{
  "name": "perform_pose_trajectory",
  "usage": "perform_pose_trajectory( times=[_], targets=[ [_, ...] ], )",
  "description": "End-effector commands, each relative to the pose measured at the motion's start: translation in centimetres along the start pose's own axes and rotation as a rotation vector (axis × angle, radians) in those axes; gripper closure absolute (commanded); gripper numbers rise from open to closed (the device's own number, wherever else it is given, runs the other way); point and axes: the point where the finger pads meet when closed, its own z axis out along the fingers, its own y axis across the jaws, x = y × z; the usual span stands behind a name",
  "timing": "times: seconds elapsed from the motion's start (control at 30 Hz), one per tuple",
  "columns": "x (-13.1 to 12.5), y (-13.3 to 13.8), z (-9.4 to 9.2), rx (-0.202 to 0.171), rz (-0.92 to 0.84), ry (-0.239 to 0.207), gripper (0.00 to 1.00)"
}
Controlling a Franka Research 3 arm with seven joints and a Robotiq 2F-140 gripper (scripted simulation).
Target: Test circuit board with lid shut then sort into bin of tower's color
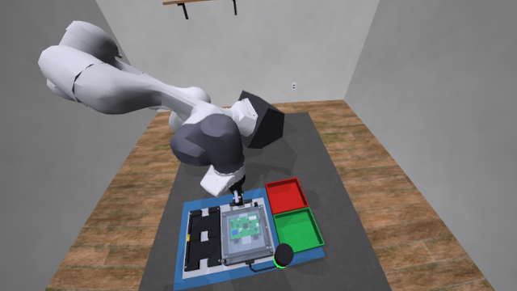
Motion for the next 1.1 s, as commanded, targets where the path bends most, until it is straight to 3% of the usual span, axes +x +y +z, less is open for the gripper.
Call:
perform_pose_trajectory(
  times=[0.0, 0.5, 0.93, 1.07],
  targets=[
    [-0.1, 0.0, 0.0, 0.001, 0.002, -0.001, 1.0],
    [-0.1, -0.1, -0.6, 0.002, 0.002, 0.0, 1.0],
    [-0.1, -0.8, -5.0, 0.002, 0.002, -0.001, 1.0],
    [-0.1, -1.0, -5.5, 0.002, 0.002, 0.0, 1.0]
  ],
)
